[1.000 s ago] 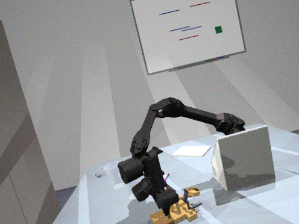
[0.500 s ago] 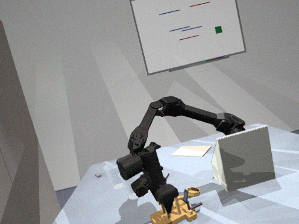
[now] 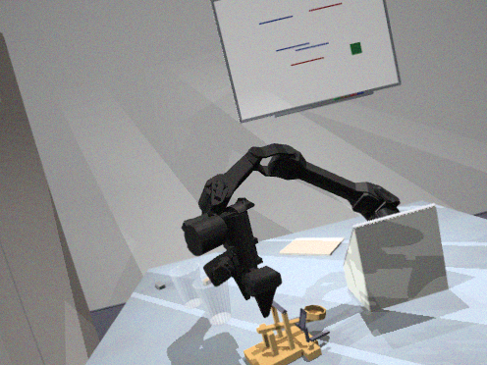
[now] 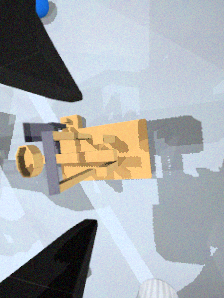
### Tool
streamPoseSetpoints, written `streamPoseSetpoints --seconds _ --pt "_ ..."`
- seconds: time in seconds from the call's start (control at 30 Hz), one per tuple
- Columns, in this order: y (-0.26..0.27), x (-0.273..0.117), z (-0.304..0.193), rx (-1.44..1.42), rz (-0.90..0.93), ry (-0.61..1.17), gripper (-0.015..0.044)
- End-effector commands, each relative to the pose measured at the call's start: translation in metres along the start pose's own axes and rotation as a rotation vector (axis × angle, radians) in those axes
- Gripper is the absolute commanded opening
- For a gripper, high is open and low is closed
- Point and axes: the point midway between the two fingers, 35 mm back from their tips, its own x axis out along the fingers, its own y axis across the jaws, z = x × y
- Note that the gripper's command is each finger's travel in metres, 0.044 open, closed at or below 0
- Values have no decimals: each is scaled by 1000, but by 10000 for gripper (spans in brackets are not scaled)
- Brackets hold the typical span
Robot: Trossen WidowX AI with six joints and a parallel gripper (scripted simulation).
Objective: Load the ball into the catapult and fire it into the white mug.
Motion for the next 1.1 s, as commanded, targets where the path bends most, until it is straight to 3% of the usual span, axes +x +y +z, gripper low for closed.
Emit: streamPoseSetpoints --seconds 0.0,1.07 --pt "-1 28 -1 0 -3 4 440" --pt "-2 80 -2 0 -5 5 440"
